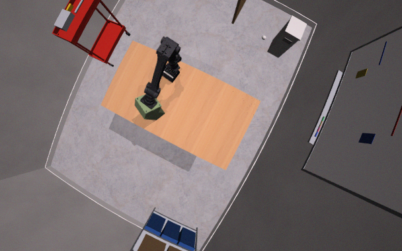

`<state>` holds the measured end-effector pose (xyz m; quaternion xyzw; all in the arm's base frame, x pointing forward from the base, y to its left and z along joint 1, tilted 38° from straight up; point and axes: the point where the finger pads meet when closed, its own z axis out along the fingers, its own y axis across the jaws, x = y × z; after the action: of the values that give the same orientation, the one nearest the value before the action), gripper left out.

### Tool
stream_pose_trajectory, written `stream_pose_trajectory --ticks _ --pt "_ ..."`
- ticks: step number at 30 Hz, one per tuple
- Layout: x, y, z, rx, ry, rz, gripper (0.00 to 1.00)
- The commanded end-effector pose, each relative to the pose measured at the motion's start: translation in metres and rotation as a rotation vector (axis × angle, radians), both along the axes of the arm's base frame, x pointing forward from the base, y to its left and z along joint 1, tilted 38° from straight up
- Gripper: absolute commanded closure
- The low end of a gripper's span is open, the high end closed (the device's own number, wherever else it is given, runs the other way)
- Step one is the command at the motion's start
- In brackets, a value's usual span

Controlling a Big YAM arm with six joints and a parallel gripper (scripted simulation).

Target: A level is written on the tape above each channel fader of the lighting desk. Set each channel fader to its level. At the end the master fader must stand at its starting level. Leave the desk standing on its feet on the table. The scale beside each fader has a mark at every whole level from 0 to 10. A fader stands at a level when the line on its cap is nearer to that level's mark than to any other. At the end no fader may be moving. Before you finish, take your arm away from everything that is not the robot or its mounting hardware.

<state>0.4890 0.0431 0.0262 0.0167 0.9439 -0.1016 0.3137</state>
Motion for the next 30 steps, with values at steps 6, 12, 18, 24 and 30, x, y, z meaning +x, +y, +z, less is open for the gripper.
stream_pose_trajectory --ticks 6,12,18,24,30 --pt "0.0096 -0.0023 0.0002 -0.006 -0.008 0.006 1.00" --pt "0.0096 -0.0023 0.0002 -0.006 -0.008 0.006 1.00" --pt "0.0096 -0.0023 0.0002 -0.006 -0.008 0.006 1.00" --pt "0.0096 -0.0023 0.0002 -0.006 -0.008 0.006 1.00" --pt "0.0020 -0.0022 -0.0059 -0.008 0.002 0.009 1.00"
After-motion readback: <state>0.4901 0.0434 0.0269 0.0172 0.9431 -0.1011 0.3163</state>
